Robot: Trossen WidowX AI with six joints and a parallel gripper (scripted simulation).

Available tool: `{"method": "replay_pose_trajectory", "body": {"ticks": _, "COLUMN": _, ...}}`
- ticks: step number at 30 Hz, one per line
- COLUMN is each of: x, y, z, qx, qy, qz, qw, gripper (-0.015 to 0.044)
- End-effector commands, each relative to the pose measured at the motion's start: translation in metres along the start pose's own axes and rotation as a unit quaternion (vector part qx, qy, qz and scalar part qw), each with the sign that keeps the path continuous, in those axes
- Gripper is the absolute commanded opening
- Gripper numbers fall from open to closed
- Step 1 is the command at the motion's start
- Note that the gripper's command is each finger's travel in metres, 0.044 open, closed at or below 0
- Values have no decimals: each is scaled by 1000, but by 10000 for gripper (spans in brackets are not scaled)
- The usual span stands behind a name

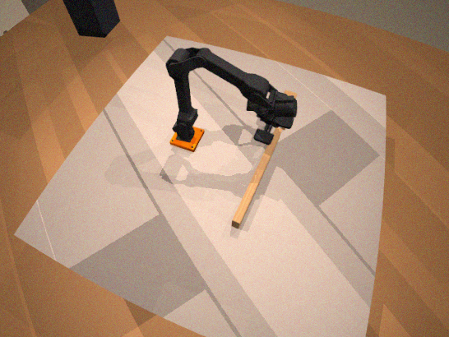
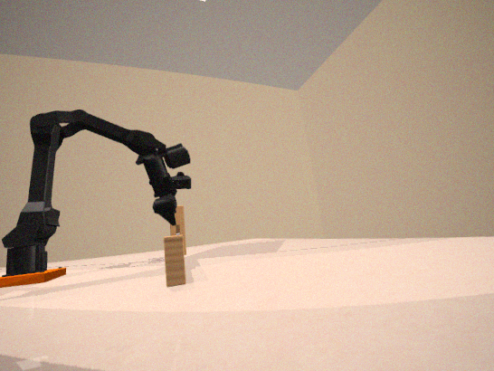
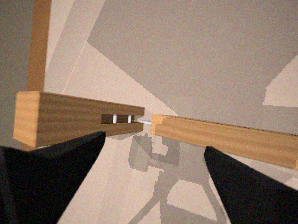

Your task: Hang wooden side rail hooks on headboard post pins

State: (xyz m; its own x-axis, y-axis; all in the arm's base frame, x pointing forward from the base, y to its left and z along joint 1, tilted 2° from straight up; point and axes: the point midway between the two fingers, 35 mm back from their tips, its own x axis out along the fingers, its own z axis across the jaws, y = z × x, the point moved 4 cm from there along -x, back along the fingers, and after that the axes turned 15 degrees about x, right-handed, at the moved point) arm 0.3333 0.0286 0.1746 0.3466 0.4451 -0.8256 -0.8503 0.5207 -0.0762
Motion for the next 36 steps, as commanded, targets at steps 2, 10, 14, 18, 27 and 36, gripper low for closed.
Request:
{"method": "replay_pose_trajectory", "body": {"ticks": 2, "x": -2, "y": -8, "z": 4, "qx": 144, "qy": 51, "qz": 0, "qw": 988, "gripper": 440}}
{"method": "replay_pose_trajectory", "body": {"ticks": 10, "x": -5, "y": -17, "z": 9, "qx": 356, "qy": 129, "qz": -26, "qw": 925, "gripper": 440}}
{"method": "replay_pose_trajectory", "body": {"ticks": 14, "x": -7, "y": -21, "z": 11, "qx": 451, "qy": 164, "qz": -52, "qw": 876, "gripper": 440}}
{"method": "replay_pose_trajectory", "body": {"ticks": 18, "x": -10, "y": -24, "z": 13, "qx": 537, "qy": 195, "qz": -86, "qw": 816, "gripper": 440}}
{"method": "replay_pose_trajectory", "body": {"ticks": 27, "x": -15, "y": -29, "z": 17, "qx": 655, "qy": 231, "qz": -155, "qw": 703, "gripper": 440}}
{"method": "replay_pose_trajectory", "body": {"ticks": 36, "x": -2, "y": -28, "z": 9, "qx": 655, "qy": 230, "qz": -155, "qw": 703, "gripper": 440}}
